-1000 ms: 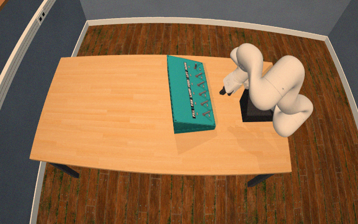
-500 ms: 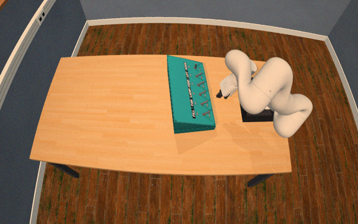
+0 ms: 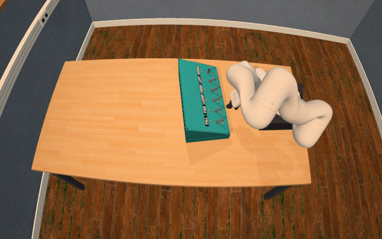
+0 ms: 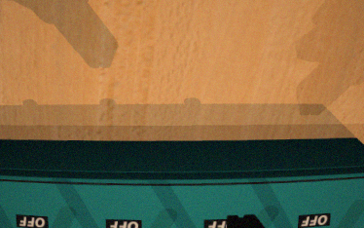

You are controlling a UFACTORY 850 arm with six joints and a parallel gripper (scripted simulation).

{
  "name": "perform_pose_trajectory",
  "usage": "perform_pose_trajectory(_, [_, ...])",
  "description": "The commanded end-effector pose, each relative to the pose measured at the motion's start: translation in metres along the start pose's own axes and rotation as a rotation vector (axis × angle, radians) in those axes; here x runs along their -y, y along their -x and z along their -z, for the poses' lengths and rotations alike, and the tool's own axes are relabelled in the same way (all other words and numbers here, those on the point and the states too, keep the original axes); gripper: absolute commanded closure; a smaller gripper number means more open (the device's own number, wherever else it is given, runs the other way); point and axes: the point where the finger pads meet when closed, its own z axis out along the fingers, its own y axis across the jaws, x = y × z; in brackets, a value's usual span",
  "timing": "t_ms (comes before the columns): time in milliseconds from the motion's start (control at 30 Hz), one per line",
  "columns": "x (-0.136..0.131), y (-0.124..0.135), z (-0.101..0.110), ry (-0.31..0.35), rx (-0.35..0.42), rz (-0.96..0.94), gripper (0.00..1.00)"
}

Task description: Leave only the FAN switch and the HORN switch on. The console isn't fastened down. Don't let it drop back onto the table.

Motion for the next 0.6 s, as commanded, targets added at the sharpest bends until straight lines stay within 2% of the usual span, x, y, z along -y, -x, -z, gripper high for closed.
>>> perform_pose_trajectory(0, [0.000, 0.001, -0.011, -0.001, 0.002, 0.000, 1.00])
perform_pose_trajectory(300, [0.000, 0.001, -0.023, -0.001, 0.002, 0.000, 1.00])
perform_pose_trajectory(567, [0.000, 0.001, -0.026, -0.001, 0.002, 0.000, 1.00])
